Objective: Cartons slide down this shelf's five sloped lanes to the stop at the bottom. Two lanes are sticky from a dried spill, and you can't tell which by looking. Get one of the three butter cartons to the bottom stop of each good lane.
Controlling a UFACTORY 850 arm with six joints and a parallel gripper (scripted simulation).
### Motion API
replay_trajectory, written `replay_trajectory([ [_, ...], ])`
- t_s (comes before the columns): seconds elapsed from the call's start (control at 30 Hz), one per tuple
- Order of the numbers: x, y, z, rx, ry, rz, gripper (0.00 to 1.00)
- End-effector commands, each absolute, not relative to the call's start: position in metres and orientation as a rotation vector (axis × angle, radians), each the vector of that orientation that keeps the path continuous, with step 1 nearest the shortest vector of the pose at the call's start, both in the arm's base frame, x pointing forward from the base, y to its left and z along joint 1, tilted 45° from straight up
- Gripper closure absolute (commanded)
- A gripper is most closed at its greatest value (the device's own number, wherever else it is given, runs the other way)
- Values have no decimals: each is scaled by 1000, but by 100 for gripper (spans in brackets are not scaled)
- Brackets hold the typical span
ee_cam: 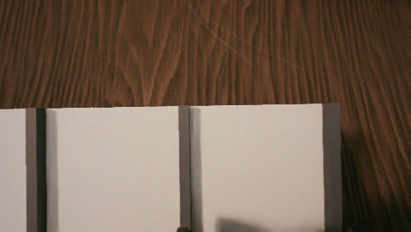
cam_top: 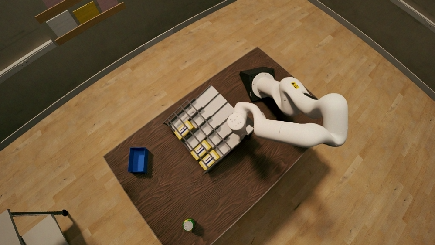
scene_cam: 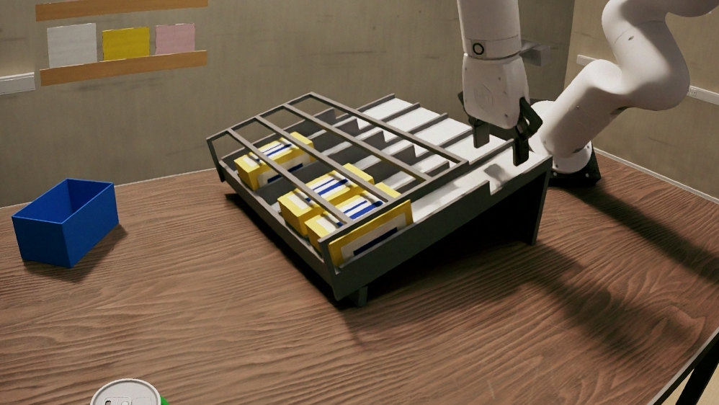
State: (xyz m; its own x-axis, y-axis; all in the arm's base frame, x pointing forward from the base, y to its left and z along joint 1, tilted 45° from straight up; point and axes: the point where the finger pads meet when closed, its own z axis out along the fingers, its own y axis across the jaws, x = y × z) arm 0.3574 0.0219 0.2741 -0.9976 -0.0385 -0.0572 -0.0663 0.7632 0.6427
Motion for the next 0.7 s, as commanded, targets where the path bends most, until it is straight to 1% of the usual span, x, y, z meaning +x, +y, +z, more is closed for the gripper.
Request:
replay_trajectory([
  [0.0,358,22,275,-87,2911,1063,8],
  [0.53,358,22,275,-87,2911,1063,8],
  [0.57,358,22,275,-87,2911,1063,0],
  [0.67,358,22,275,-87,2911,1063,0],
])
